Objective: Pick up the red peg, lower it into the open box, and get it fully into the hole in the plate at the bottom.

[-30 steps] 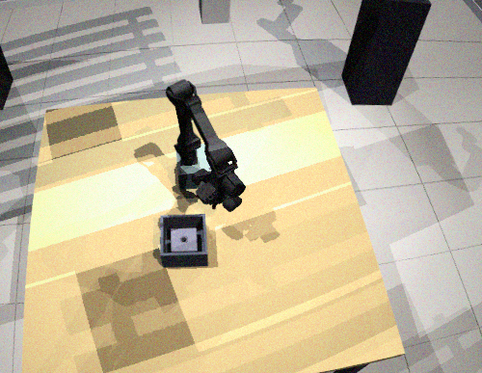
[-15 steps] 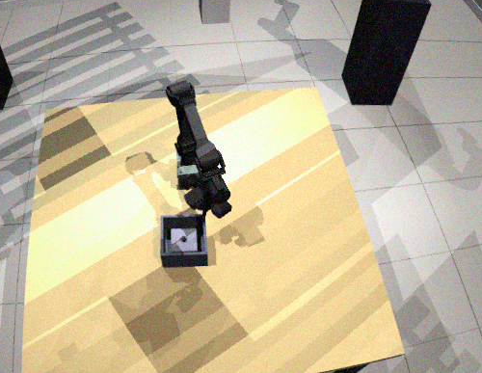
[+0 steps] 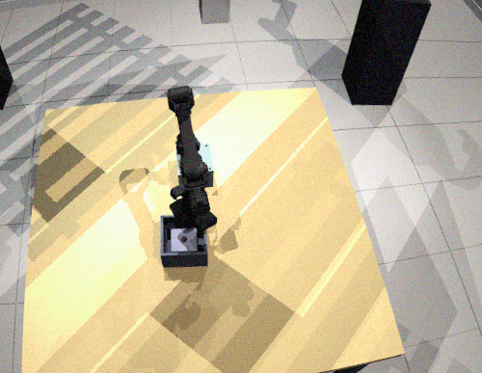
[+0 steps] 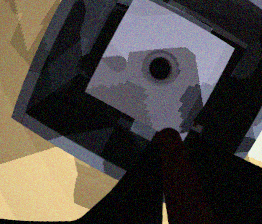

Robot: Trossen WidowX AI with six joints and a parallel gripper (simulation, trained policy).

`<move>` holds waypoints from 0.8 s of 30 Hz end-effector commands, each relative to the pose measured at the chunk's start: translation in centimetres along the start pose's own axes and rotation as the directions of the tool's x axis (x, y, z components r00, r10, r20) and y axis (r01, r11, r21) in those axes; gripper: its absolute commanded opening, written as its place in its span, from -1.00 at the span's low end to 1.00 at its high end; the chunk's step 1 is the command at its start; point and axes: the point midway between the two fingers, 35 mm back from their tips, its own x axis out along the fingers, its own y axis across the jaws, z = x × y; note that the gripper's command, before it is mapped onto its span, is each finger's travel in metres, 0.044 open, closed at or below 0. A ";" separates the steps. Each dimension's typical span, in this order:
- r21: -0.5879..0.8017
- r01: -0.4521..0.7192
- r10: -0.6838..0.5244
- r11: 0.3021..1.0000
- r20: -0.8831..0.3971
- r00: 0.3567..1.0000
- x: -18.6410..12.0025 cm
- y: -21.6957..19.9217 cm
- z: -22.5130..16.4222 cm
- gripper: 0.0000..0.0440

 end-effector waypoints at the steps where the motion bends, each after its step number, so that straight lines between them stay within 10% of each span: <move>1: 0.020 -0.006 0.006 1.000 -0.004 1.000 0.7 0.3 1.3 -0.98; 17: 0.066 0.025 -0.021 0.997 -0.064 0.998 5.1 -0.1 3.4 -0.92; 24: 0.030 0.062 -0.059 0.998 -0.092 0.994 7.1 -0.6 3.4 -0.28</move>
